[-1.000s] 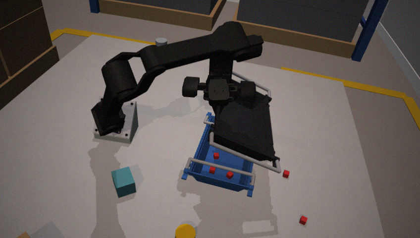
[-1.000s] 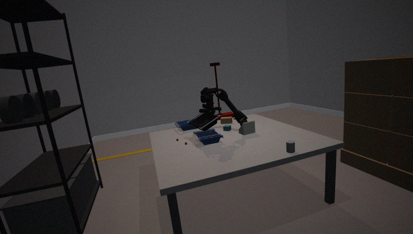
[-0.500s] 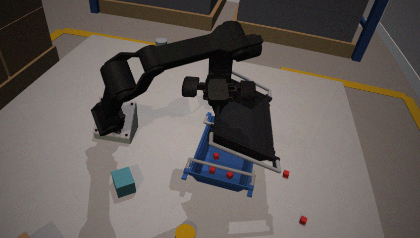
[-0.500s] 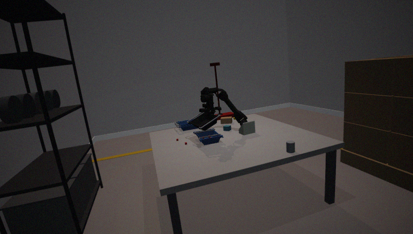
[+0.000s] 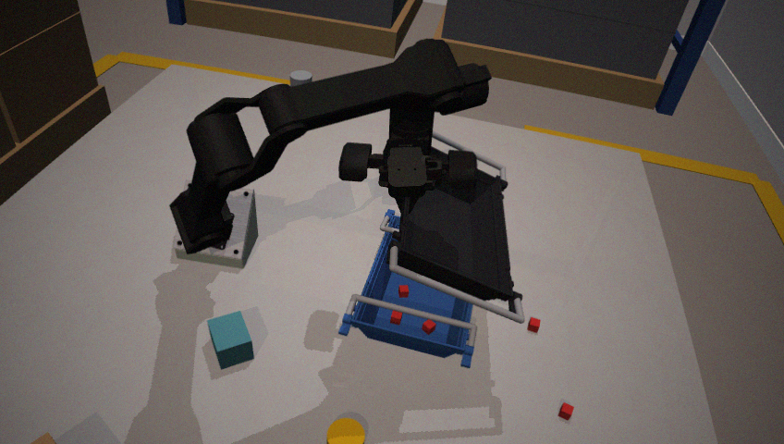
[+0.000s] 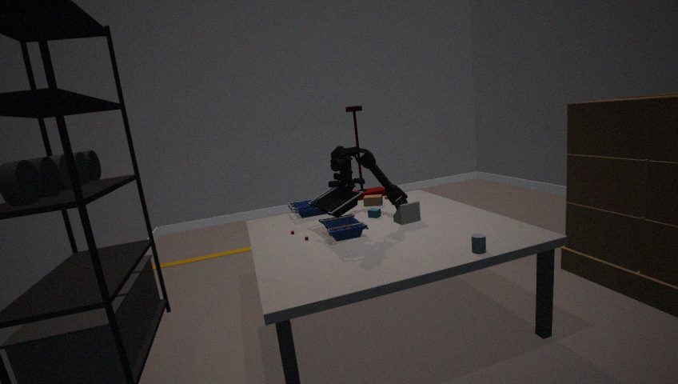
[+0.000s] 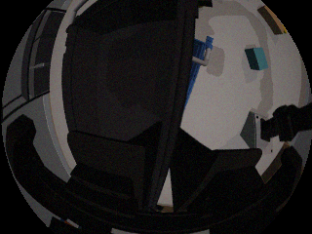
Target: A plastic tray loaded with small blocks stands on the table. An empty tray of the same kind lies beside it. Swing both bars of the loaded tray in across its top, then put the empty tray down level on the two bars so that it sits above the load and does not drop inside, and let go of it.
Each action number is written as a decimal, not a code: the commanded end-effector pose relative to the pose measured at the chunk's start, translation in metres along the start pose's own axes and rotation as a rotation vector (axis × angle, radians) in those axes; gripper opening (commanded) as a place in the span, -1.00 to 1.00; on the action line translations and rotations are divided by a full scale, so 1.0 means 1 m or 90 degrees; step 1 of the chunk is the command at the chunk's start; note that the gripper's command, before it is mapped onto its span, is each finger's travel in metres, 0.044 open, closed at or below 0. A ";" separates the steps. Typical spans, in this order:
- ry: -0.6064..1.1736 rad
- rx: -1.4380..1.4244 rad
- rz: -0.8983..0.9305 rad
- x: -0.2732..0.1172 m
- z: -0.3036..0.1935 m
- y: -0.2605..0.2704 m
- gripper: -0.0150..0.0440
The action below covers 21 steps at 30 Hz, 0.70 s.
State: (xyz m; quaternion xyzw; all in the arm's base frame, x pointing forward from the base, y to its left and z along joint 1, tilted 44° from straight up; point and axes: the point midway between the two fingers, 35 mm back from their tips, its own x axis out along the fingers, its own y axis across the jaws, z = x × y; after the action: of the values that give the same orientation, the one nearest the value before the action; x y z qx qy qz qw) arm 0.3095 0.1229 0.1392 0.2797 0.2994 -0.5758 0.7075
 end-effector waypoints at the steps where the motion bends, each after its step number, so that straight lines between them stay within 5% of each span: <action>1: -0.002 -0.001 0.014 -0.005 0.003 -0.001 -0.49; 21: -0.001 -0.001 0.016 -0.005 0.017 -0.006 -0.49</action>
State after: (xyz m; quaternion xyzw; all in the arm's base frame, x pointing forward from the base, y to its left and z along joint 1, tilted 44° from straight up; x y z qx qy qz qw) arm 0.3052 0.1094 0.1510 0.2824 0.2972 -0.5739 0.7089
